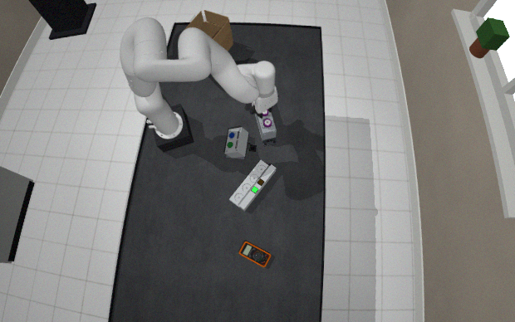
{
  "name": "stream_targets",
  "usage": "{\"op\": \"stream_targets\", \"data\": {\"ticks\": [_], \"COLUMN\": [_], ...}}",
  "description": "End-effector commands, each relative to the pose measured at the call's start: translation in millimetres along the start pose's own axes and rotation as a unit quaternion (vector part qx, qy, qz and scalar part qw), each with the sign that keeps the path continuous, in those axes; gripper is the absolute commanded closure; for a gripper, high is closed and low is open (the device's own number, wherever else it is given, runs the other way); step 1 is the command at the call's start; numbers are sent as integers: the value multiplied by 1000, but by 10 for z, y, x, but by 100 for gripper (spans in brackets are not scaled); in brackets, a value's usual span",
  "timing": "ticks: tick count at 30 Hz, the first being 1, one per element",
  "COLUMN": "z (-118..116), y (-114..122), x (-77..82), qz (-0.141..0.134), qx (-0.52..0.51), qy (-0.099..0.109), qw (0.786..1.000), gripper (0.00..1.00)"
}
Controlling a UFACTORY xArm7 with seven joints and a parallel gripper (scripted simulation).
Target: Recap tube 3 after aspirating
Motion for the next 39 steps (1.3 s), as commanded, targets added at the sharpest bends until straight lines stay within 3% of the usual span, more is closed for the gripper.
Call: {"op": "stream_targets", "data": {"ticks": [1,15,27,39], "z": [14,14,14,14], "y": [7,7,7,7], "x": [13,13,7,1], "qz": [-1,-1,-1,0], "qx": [0,0,-166,-358], "qy": [2,2,2,2], "qw": [1000,1000,986,934], "gripper": [100,100,100,100]}}
Point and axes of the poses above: the point where the finger pads meet when closed, its own x axis back along the fingers, its own z axis across the jaws, y = z × x, the point moved 4 cm from there along x, back along the fingers, and after that the axes turned 3 degrees about x, right-handed, at the moved point
